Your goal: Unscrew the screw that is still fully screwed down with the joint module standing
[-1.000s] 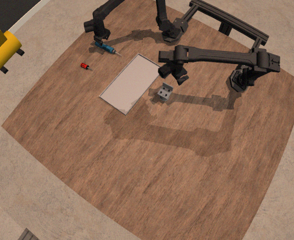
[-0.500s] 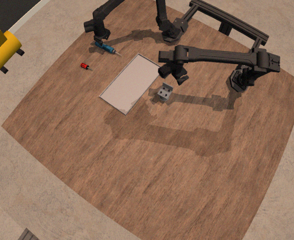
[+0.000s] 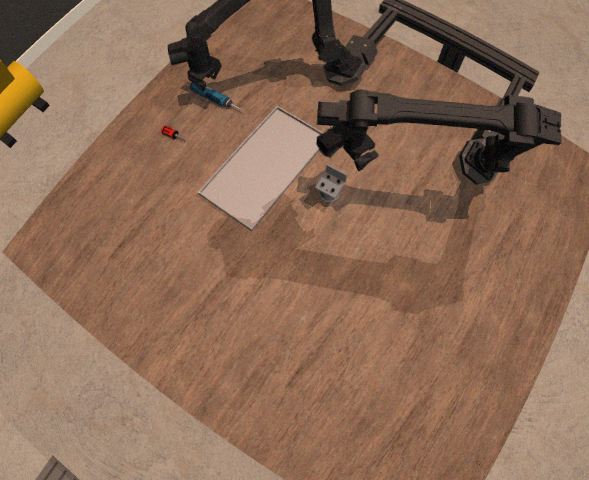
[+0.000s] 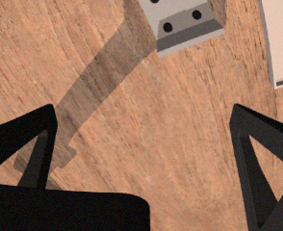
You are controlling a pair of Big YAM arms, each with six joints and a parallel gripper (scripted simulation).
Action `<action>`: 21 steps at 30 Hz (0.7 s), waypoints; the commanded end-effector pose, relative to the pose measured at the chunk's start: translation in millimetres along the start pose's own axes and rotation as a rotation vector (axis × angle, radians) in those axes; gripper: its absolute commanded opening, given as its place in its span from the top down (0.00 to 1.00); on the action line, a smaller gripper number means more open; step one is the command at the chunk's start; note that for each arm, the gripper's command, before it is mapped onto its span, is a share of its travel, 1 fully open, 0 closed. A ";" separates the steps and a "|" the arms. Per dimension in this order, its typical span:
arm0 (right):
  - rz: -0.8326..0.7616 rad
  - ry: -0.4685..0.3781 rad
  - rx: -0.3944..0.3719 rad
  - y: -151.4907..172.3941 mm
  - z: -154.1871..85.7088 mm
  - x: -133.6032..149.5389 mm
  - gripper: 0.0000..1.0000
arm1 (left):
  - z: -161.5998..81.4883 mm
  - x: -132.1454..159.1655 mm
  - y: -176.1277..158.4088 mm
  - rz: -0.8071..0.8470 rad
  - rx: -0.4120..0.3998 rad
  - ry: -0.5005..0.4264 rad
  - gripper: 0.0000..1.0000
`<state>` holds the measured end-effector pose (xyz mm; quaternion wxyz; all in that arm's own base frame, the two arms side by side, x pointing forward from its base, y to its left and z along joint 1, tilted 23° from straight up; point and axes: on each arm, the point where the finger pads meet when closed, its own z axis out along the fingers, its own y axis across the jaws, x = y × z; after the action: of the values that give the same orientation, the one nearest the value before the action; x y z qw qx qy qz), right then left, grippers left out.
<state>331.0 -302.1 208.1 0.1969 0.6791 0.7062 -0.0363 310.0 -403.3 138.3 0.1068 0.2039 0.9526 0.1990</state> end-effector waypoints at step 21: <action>0.008 -0.067 -0.061 15.1 -31.4 -26.2 0.35 | -13.2 -9.1 -1.5 -0.012 0.020 -0.027 0.14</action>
<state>331.0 -302.1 208.1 0.1969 0.6791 0.7062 -0.0363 310.0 -403.3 138.3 0.1068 0.2039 0.9526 0.1990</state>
